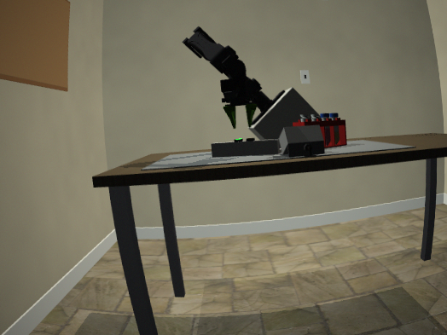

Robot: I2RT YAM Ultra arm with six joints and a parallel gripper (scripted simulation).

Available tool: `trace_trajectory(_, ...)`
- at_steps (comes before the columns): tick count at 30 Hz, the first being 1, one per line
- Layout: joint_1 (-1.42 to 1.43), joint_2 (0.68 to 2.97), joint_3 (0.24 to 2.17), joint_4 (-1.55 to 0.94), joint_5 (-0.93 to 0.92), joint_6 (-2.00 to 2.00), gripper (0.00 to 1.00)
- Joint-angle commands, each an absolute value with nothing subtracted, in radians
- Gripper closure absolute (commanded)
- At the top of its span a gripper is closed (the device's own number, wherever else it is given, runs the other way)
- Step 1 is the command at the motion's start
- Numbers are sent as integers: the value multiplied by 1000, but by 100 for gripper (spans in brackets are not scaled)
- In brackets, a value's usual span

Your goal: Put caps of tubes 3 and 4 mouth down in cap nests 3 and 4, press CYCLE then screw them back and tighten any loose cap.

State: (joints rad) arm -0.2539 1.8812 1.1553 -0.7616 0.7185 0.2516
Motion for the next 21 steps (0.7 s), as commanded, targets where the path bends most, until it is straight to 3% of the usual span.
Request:
trace_trajectory(1,-226,1845,1153,-799,721,276,53)
trace_trajectory(10,-109,1636,1091,-1053,724,433,53)
trace_trajectory(21,-109,1636,1091,-1053,724,433,53)
